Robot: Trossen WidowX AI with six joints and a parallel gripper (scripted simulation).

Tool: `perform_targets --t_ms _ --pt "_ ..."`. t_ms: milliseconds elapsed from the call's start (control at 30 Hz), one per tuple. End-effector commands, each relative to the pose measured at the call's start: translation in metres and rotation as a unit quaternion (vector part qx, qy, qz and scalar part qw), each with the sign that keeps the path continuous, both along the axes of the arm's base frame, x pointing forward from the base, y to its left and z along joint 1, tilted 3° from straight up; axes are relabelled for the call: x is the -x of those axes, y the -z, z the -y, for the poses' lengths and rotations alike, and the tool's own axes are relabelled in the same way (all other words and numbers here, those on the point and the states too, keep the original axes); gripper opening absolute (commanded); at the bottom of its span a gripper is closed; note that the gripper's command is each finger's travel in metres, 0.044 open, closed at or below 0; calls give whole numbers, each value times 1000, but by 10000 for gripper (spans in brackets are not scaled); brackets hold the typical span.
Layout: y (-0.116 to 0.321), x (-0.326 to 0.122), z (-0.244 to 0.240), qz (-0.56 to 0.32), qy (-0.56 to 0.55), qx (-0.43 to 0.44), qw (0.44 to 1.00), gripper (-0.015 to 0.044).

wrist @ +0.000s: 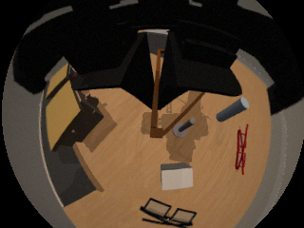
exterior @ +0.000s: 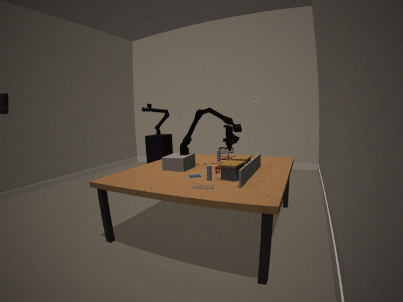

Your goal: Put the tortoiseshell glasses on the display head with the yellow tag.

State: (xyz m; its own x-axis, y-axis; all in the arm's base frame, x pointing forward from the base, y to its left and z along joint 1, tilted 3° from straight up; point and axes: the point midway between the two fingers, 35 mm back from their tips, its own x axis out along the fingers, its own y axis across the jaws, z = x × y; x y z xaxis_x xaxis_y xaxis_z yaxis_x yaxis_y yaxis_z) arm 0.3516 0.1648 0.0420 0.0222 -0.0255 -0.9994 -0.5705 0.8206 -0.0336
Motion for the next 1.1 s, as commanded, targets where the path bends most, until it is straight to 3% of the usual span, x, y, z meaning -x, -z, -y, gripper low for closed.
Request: perform_targets --t_ms 0,300,633,1067 --pt "3 0 -16 -2 61 -1 998 0" --pt "7 -1 -24 -1 94 -2 996 0" --pt "62 -1 -23 -1 94 -2 996 0" --pt "63 1 -17 -1 94 -1 996 0"
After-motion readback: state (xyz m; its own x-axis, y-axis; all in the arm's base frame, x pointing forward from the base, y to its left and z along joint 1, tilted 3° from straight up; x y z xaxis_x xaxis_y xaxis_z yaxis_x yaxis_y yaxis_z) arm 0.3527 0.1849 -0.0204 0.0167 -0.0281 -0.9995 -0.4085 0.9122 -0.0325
